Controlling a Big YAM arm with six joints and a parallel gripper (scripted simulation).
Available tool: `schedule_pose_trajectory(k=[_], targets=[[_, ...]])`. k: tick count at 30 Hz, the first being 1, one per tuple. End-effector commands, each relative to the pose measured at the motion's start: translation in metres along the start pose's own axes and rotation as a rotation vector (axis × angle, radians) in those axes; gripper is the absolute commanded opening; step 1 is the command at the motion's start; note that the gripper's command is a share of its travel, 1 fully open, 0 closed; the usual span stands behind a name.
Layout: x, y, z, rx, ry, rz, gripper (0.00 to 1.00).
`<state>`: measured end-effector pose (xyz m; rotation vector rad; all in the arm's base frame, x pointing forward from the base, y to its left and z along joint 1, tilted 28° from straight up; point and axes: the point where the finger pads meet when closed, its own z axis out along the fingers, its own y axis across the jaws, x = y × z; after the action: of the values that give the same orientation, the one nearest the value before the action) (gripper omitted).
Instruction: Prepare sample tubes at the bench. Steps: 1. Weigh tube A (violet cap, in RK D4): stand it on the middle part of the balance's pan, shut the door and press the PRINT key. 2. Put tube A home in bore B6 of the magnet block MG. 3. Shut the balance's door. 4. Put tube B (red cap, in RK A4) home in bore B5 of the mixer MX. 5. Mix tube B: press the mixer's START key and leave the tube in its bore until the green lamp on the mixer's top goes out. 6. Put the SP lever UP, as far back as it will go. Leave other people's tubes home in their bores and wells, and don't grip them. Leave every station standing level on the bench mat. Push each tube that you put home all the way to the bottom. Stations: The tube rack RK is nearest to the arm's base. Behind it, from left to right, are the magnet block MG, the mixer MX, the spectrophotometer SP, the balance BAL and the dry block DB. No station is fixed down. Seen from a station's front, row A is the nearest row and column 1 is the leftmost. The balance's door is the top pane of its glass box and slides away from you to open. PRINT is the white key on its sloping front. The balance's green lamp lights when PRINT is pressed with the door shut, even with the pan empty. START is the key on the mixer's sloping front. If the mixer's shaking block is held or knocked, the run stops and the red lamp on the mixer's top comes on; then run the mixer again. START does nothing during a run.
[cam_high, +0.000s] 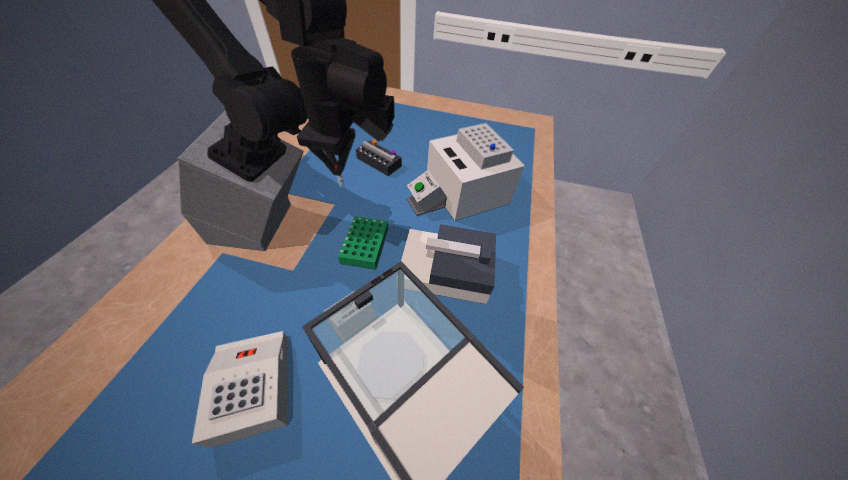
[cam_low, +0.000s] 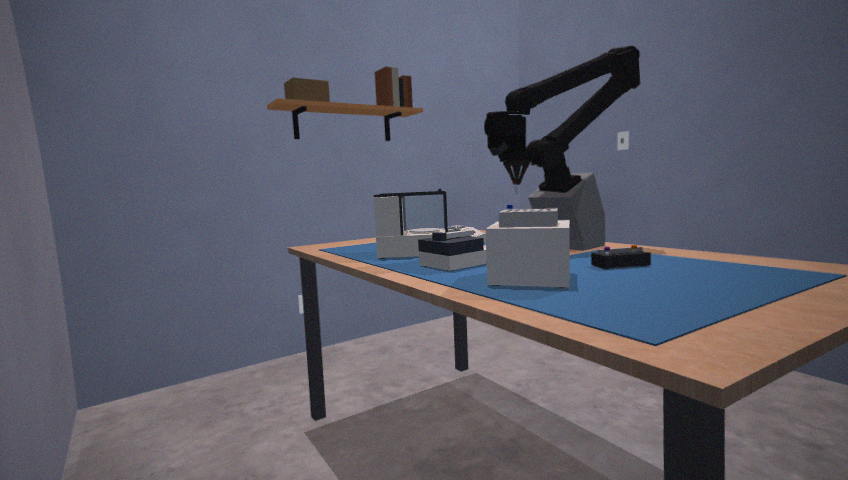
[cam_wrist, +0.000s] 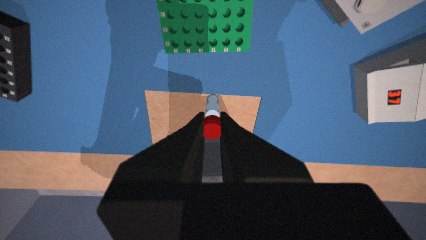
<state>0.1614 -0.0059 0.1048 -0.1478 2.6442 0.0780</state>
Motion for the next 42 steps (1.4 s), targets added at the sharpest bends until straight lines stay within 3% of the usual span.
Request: schedule_pose_trajectory(k=[1, 28, 31, 33, 42], targets=[[-0.020, -0.003, -0.024, 0.016, -0.046, -0.016, 0.09], [-0.020, -0.003, -0.024, 0.016, -0.046, -0.016, 0.09], [-0.044, 0.017, -0.020, 0.002, -0.060, 0.052, 0.09], [-0.044, 0.017, -0.020, 0.002, -0.060, 0.052, 0.09], [-0.090, 0.061, -0.018, -0.019, -0.054, 0.213, 0.09]])
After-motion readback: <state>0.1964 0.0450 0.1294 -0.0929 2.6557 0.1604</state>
